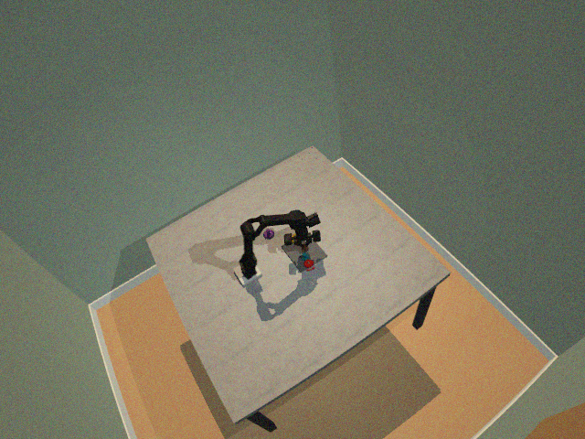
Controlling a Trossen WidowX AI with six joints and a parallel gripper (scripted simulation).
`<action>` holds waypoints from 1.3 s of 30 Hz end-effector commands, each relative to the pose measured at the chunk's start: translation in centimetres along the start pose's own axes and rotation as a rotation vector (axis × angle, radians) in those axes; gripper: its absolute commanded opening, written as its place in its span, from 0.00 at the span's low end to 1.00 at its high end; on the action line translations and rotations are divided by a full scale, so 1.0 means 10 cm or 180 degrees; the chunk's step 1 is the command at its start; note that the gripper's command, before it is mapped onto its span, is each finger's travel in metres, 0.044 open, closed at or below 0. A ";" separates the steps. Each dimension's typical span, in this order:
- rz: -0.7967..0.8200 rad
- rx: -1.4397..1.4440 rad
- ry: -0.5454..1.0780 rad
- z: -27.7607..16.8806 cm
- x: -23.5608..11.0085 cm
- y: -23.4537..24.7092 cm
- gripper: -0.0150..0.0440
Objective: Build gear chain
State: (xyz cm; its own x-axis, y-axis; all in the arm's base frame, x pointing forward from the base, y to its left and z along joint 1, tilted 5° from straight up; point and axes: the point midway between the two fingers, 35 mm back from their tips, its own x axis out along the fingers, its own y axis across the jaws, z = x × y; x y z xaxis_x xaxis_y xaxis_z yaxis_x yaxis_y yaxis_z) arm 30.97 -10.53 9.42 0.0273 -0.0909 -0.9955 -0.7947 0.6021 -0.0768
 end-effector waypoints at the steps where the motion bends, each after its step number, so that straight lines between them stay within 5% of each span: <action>1: 0.0007 0.0116 0.0013 -0.01 0.06 0.01 0.25; 18: 0.0004 0.1346 0.0014 -0.01 0.22 0.01 0.25; 39: 0.0008 -0.0113 0.0013 -0.01 0.23 0.02 0.25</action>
State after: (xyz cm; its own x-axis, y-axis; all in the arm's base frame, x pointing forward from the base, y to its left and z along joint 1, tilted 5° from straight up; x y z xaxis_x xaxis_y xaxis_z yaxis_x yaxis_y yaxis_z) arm 30.88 -10.66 7.22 0.0232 -0.0902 -0.9957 -0.7732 0.6297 -0.0751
